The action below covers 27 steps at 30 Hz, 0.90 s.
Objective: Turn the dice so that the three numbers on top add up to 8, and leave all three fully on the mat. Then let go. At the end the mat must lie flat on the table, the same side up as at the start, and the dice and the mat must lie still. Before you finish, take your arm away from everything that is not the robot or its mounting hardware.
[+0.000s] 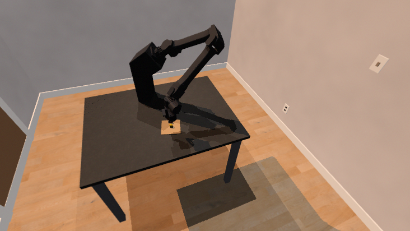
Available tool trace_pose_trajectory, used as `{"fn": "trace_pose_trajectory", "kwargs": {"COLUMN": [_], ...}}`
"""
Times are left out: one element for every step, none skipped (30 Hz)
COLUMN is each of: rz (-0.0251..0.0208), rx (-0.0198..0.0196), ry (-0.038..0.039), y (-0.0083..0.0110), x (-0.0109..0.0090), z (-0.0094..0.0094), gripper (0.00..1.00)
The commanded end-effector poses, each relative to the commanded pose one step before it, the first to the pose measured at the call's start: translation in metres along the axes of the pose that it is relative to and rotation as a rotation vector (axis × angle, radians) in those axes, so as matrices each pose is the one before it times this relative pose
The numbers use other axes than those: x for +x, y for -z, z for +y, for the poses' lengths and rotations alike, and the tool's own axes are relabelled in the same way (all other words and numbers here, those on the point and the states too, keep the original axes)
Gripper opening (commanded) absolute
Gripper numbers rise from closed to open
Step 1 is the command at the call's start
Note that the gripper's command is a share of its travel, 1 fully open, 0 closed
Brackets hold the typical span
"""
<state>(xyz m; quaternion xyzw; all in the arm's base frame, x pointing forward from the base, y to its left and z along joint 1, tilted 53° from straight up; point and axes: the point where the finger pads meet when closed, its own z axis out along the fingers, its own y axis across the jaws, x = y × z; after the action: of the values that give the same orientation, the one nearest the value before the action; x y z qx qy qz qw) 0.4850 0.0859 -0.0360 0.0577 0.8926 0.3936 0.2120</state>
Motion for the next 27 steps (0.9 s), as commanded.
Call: {"fn": "trace_pose_trajectory", "kwargs": {"rz": [0.00660,0.00002,0.00002,0.00003,0.00003,0.00000,0.00000,0.00003,0.00003,0.00004,0.00004,0.00004,0.00004,0.00004,0.00004,0.00004,0.00004,0.00003,0.00003,0.00003,0.00003,0.00002,0.00000,0.00000,0.00027,-0.00024,0.00001], "rx": [-0.00330,-0.00002,-0.00003,-0.00003,-0.00003,0.00000,0.00000,-0.00004,-0.00004,-0.00004,-0.00004,-0.00004,-0.00004,-0.00004,-0.00004,-0.00004,-0.00004,-0.00003,-0.00003,-0.00003,-0.00003,-0.00002,0.00000,0.00000,-0.00055,0.00051,-0.00002], "ry": [0.00686,-0.00005,-0.00006,-0.00007,-0.00008,0.00000,0.00000,-0.00009,-0.00009,-0.00010,-0.00010,-0.00010,-0.00010,-0.00010,-0.00010,-0.00010,-0.00009,-0.00009,-0.00008,-0.00008,-0.00007,-0.00006,0.00000,0.00000,-0.00005,-0.00004,-0.00004], "y": [-0.01144,-0.00217,-0.00259,-0.00300,-0.00339,0.00000,0.00000,-0.00376,-0.00408,-0.00436,-0.00460,-0.00478,-0.00490,-0.00497,-0.00498,-0.00492,-0.00481,-0.00464,-0.00441,-0.00413,-0.00381,-0.00345,0.00000,0.00000,-0.00305,-0.00264,-0.00221], "x": [0.00036,0.00002,0.00003,0.00002,0.00003,0.00000,0.00000,0.00004,0.00004,0.00004,0.00004,0.00004,0.00004,0.00004,0.00004,0.00003,0.00003,0.00003,0.00003,0.00002,0.00002,0.00002,0.00000,0.00000,0.00006,-0.00004,0.00002], "z": [0.00356,-0.00001,-0.00001,-0.00002,-0.00002,0.00000,0.00000,-0.00002,-0.00002,-0.00002,-0.00003,-0.00003,-0.00003,-0.00003,-0.00003,-0.00003,-0.00003,-0.00003,-0.00003,-0.00003,-0.00003,-0.00002,0.00000,0.00000,0.00007,-0.00011,-0.00002], "gripper": [0.15,0.15,0.15,0.15,0.15,0.15,0.15,0.15,0.15,0.15,0.15,0.15,0.15,0.15,0.15,0.15,0.15,0.15,0.15,0.15,0.15,0.15,0.15,0.15,0.15,0.15,0.15]}}
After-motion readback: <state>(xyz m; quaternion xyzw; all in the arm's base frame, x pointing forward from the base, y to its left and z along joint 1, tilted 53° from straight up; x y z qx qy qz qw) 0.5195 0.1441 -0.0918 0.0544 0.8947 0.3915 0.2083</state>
